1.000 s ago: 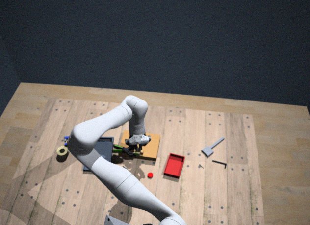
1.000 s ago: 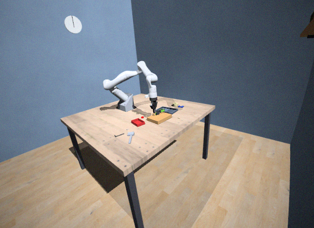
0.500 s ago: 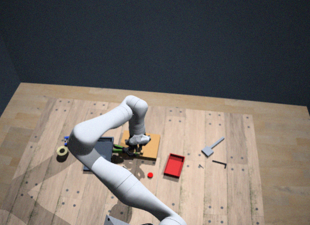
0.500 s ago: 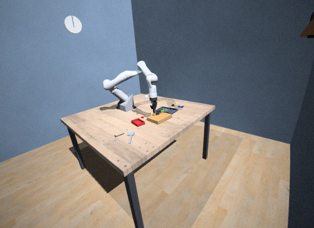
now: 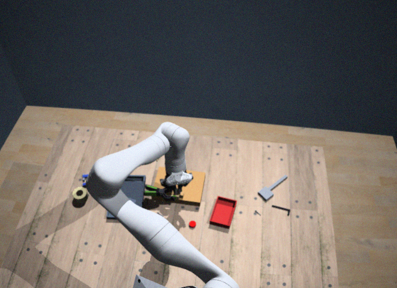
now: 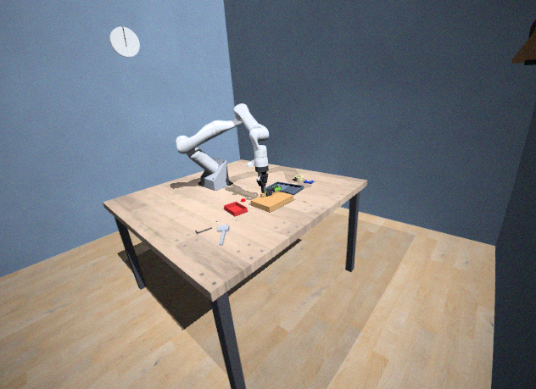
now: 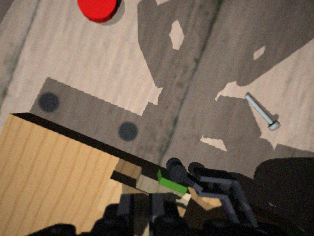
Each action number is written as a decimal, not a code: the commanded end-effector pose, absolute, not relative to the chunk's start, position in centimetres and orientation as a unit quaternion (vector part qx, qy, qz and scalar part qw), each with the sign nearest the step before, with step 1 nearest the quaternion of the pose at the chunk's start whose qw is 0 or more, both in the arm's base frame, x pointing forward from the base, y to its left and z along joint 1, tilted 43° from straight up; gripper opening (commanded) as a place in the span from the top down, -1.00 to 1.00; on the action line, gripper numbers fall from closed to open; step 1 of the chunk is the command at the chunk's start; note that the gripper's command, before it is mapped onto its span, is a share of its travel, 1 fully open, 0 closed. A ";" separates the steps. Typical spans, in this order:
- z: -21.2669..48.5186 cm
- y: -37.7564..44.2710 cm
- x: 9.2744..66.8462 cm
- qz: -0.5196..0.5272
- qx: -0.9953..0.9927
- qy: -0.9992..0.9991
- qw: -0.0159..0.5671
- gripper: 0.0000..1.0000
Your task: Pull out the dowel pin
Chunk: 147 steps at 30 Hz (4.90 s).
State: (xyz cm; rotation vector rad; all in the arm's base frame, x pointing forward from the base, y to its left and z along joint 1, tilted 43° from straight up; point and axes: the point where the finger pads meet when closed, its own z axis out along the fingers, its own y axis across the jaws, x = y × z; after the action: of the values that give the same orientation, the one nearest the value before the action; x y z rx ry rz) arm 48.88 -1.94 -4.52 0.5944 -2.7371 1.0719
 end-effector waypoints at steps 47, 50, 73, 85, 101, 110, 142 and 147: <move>-4.4 -1.8 49.0 0.351 0.261 -0.894 0.095 0.80; -4.4 -1.8 49.0 0.350 0.263 -0.894 0.095 0.80; -4.4 -1.8 49.0 0.347 0.296 -0.883 0.108 0.80; -4.4 -1.8 49.0 0.345 0.313 -0.878 0.115 0.80; -4.4 -1.8 49.0 0.345 0.311 -0.878 0.114 0.80; -4.4 -1.8 49.0 0.347 0.295 -0.884 0.108 0.80; -4.4 -1.8 49.0 0.353 0.242 -0.900 0.087 0.80; -4.4 -1.8 49.0 0.354 0.232 -0.902 0.083 0.80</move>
State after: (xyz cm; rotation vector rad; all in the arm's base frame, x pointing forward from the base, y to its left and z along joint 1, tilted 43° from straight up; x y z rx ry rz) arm 48.86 -1.90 -4.48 0.6983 -2.6875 1.0533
